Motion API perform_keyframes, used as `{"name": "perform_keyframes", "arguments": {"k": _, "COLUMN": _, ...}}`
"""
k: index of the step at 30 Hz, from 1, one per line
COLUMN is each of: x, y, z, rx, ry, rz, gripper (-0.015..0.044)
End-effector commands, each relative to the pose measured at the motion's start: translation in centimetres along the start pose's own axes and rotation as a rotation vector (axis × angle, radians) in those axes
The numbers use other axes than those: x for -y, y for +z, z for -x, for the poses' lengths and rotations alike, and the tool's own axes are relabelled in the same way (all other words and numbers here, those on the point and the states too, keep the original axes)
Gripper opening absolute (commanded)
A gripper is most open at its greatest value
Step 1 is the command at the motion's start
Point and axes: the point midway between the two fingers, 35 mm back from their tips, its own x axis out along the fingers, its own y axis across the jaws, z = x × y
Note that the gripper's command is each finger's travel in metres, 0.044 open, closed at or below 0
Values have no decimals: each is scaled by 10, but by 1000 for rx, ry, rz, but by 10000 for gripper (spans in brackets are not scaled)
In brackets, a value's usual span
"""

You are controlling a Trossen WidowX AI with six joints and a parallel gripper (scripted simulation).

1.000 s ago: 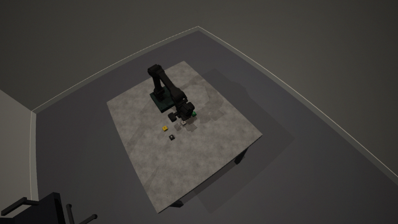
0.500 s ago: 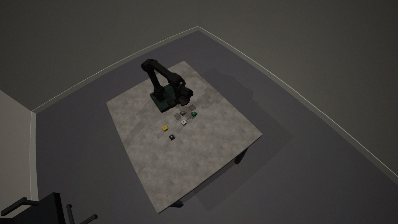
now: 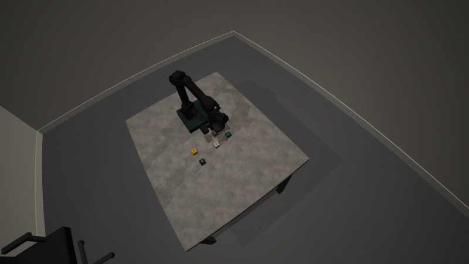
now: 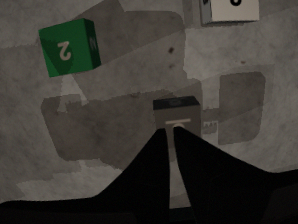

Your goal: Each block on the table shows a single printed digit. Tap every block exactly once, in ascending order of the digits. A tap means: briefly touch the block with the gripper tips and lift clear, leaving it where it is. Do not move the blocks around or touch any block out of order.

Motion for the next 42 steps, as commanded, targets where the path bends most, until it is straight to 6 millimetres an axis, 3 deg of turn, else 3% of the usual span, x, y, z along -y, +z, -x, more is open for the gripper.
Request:
{"name": "perform_keyframes", "arguments": {"k": 1, "x": 1, "y": 0, "z": -5, "rx": 0, "ry": -5, "rz": -5, "gripper": 20}}
{"name": "perform_keyframes", "arguments": {"k": 16, "x": 1, "y": -1, "z": -29, "rx": 0, "ry": -5, "rz": -5, "gripper": 20}}
{"name": "perform_keyframes", "arguments": {"k": 22, "x": 1, "y": -1, "z": -30, "rx": 0, "ry": -5, "rz": -5, "gripper": 20}}
{"name": "perform_keyframes", "arguments": {"k": 25, "x": 1, "y": 0, "z": -3, "rx": 0, "ry": -4, "rz": -4, "gripper": 20}}
{"name": "perform_keyframes", "arguments": {"k": 30, "x": 1, "y": 0, "z": 3, "rx": 0, "ry": -5, "rz": -5, "gripper": 20}}
{"name": "perform_keyframes", "arguments": {"k": 36, "x": 0, "y": 0, "z": 79, "rx": 0, "ry": -5, "rz": -5, "gripper": 20}}
{"name": "perform_keyframes", "arguments": {"k": 40, "x": 2, "y": 1, "z": 81, "rx": 0, "ry": -5, "rz": -5, "gripper": 20}}
{"name": "perform_keyframes", "arguments": {"k": 42, "x": 16, "y": 7, "z": 81, "rx": -1, "ry": -8, "rz": -4, "gripper": 20}}
